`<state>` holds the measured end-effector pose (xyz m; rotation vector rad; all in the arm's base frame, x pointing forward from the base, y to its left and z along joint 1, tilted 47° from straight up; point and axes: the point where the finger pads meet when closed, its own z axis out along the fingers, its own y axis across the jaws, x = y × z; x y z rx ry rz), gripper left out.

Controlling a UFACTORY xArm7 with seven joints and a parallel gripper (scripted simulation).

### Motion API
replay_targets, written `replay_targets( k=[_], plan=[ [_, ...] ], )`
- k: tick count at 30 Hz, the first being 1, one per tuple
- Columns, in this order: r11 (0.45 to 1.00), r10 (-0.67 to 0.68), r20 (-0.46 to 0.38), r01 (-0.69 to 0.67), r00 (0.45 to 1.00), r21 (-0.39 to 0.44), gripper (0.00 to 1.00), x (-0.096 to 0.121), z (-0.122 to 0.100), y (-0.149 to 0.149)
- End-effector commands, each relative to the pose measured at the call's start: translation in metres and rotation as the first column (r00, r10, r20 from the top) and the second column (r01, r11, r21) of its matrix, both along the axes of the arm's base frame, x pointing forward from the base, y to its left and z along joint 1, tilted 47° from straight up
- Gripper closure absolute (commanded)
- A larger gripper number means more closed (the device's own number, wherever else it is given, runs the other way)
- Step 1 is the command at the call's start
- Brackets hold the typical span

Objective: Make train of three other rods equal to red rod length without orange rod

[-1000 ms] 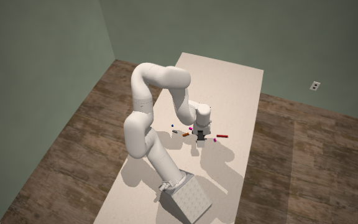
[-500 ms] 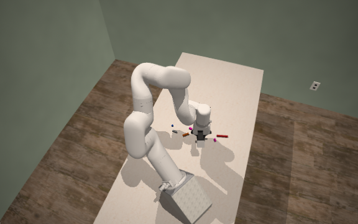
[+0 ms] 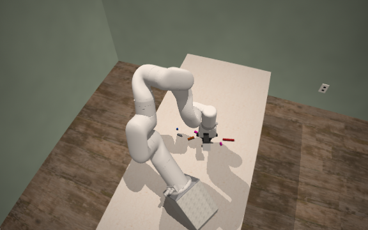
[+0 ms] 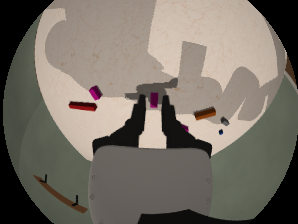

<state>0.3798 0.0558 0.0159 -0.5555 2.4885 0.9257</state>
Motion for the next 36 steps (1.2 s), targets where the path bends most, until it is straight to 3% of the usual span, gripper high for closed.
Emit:
replay_targets(
  k=[1, 14, 23, 24, 36],
  plan=[
    [1.0, -0.003, 0.001, 0.003, 1.0, -0.002, 0.76, -0.005, 0.016, -0.017],
    [1.0, -0.003, 0.001, 0.003, 1.0, -0.002, 0.76, -0.018, 0.051, -0.052],
    [1.0, -0.003, 0.001, 0.003, 1.0, -0.002, 0.76, -0.019, 0.056, -0.056],
    [1.0, -0.003, 0.001, 0.003, 1.0, -0.002, 0.0, -0.019, 0.056, -0.056],
    [1.0, -0.003, 0.001, 0.003, 1.0, -0.002, 0.0, -0.019, 0.056, -0.056]
  ],
)
